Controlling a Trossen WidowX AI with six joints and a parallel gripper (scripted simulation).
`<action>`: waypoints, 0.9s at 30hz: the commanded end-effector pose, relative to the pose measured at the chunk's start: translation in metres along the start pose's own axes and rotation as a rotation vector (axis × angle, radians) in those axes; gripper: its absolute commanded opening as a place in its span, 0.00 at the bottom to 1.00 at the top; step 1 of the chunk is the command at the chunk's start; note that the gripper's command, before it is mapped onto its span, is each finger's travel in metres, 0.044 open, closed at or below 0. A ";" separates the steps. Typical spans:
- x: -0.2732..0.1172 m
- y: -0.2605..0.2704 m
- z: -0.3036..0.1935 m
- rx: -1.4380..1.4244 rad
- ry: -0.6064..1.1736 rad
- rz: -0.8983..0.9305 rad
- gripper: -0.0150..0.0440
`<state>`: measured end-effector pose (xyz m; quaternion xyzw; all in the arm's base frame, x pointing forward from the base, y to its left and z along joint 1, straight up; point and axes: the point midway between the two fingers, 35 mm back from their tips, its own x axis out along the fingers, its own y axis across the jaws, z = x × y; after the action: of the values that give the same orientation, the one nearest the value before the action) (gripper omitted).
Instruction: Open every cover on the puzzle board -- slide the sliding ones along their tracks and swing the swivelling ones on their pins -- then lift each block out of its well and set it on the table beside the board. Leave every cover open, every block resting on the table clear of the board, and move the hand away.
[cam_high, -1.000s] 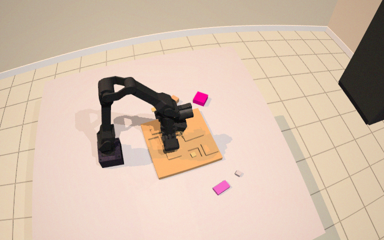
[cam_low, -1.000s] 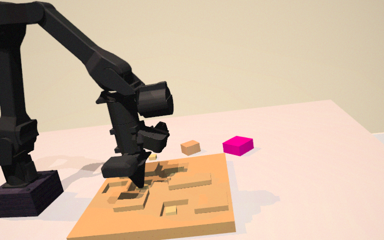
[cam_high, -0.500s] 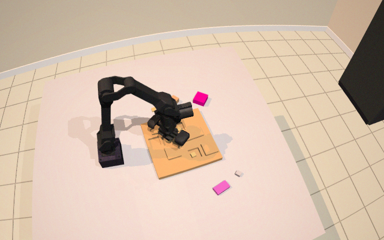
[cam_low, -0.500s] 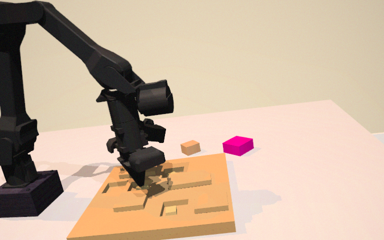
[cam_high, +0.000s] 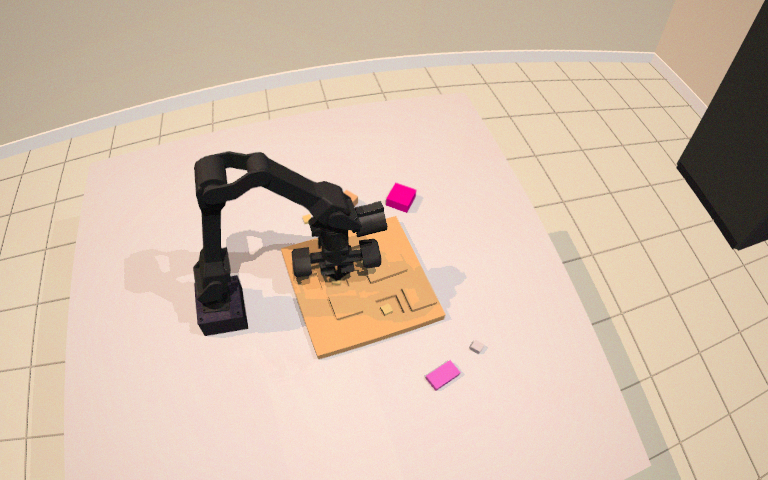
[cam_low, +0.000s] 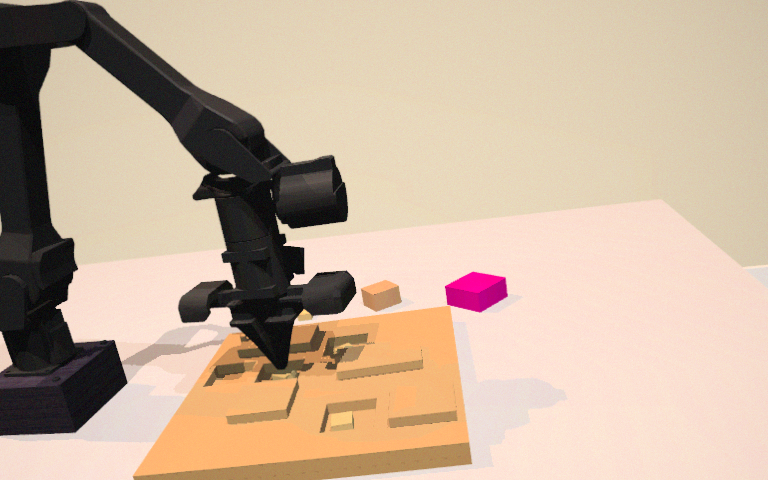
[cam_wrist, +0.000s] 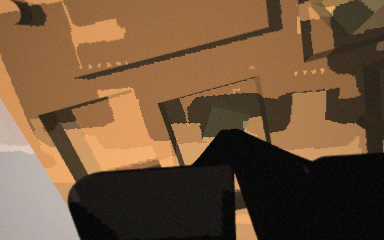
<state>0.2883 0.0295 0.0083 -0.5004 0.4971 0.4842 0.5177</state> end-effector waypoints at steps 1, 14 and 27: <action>-0.005 0.001 0.002 -0.853 -0.002 0.005 0.25; -0.006 0.001 0.002 -1.110 -0.003 0.005 0.25; -0.003 0.000 0.002 -1.062 -0.002 0.004 0.25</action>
<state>0.2877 0.0318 0.0132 -0.6924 0.1833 0.6708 0.1924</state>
